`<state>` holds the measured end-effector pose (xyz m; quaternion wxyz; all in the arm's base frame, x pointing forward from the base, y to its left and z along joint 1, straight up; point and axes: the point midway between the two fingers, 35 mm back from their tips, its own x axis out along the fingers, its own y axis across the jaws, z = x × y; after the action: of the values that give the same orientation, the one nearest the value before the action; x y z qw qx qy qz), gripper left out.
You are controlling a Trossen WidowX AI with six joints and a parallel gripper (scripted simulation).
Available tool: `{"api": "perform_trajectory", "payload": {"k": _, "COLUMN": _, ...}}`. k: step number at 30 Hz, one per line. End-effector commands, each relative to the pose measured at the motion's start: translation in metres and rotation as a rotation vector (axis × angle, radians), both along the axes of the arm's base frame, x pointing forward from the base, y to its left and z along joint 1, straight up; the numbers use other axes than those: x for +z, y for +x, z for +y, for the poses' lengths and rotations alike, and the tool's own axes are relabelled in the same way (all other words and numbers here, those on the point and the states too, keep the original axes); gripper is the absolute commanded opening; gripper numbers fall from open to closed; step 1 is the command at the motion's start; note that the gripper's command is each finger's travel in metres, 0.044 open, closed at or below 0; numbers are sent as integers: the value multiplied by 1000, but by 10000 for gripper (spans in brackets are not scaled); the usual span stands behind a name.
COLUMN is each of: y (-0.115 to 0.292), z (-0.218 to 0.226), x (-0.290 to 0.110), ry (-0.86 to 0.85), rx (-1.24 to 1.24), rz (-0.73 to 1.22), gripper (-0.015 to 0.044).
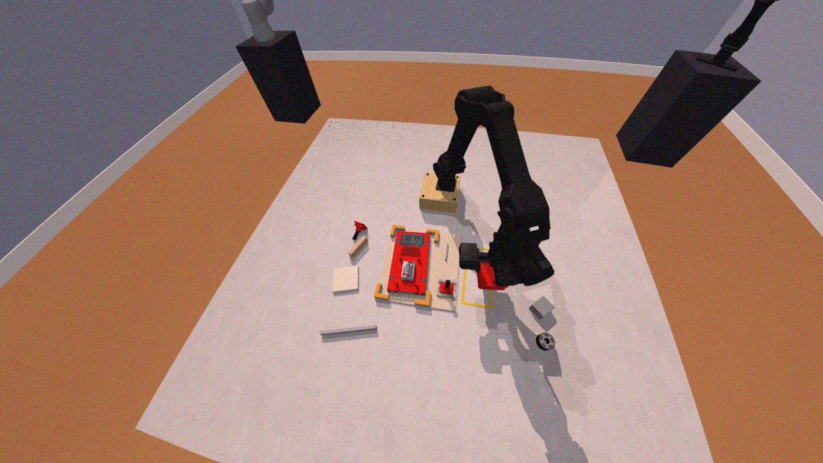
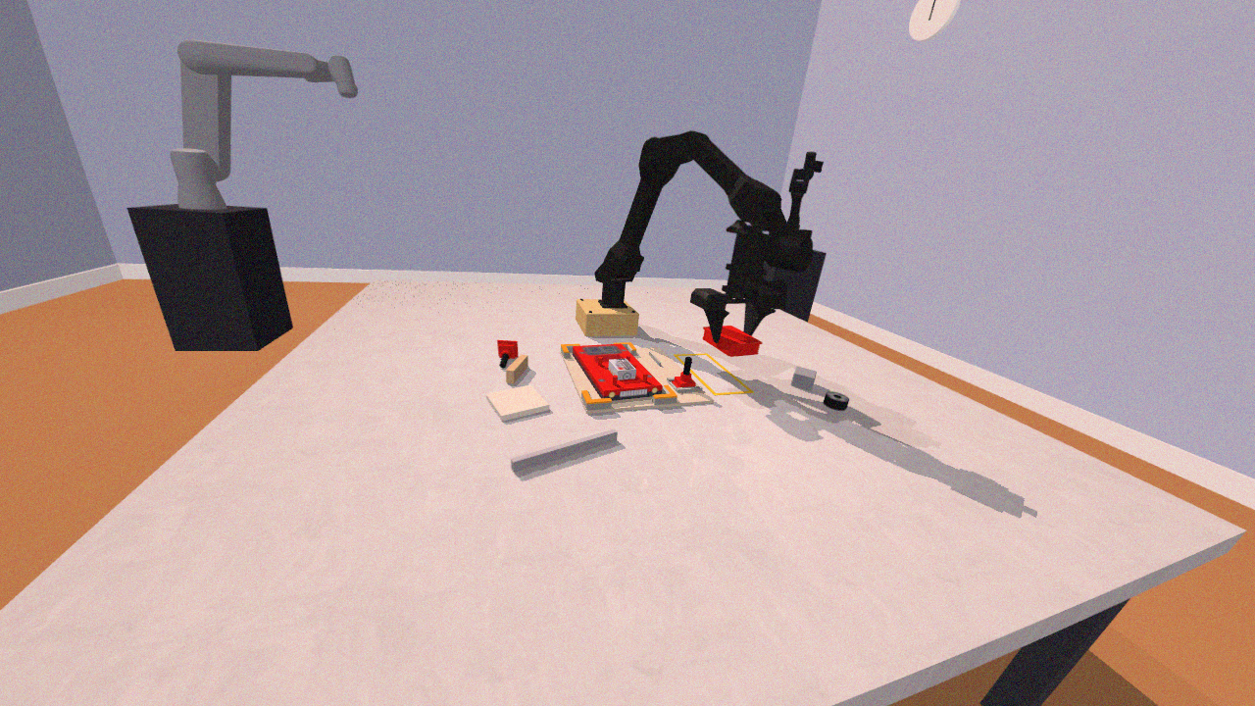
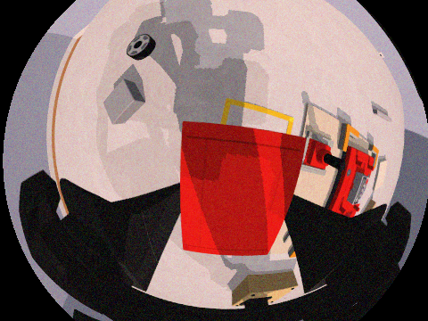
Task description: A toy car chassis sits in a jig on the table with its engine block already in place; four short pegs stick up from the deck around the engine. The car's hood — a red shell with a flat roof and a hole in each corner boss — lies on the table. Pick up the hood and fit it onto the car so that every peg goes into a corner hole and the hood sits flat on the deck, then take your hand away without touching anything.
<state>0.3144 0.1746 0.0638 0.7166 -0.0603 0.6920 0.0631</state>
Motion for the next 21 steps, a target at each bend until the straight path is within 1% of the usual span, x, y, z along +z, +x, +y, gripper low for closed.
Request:
{"api": "perform_trajectory", "payload": {"k": 1, "y": 0, "z": 0, "x": 14, "ry": 3, "rx": -1, "rz": -5, "gripper": 0}}
{"api": "perform_trajectory", "payload": {"k": 9, "y": 0, "z": 0, "x": 31, "ry": 3, "rx": -1, "rz": -5, "gripper": 0}}
{"api": "perform_trajectory", "payload": {"k": 12, "y": 0, "z": -1, "x": 28, "ry": 1, "rx": 0, "rz": -2, "gripper": 0}}
{"api": "perform_trajectory", "payload": {"k": 21, "y": 15, "z": -37, "x": 29, "ry": -2, "rx": -5, "rz": -4, "gripper": 0}}
